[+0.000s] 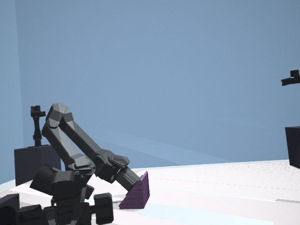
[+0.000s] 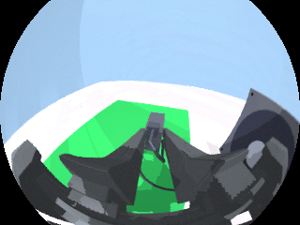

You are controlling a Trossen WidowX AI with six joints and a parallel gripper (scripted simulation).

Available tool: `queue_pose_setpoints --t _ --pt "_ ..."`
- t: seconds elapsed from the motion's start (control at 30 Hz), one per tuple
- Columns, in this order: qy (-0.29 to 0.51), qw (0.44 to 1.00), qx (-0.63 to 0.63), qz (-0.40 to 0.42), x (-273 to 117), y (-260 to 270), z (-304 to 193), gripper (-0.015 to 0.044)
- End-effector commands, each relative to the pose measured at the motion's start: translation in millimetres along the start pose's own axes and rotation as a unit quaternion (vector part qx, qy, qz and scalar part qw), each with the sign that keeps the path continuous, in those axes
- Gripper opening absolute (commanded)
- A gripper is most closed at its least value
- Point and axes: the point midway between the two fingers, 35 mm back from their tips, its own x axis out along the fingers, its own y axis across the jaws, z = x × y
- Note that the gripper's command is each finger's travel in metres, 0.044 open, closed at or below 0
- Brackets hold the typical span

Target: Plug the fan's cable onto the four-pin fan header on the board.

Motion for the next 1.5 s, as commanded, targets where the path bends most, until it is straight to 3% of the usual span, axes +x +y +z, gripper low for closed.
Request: queue_pose_setpoints --t 0.0,1.47 --pt "-0.002 1.0 -0.001 0.002 0.1 1.6 -4.1 0.0" --pt "0.001 1.0 0.001 0.002 2.6 2.1 -19.8 0.0"
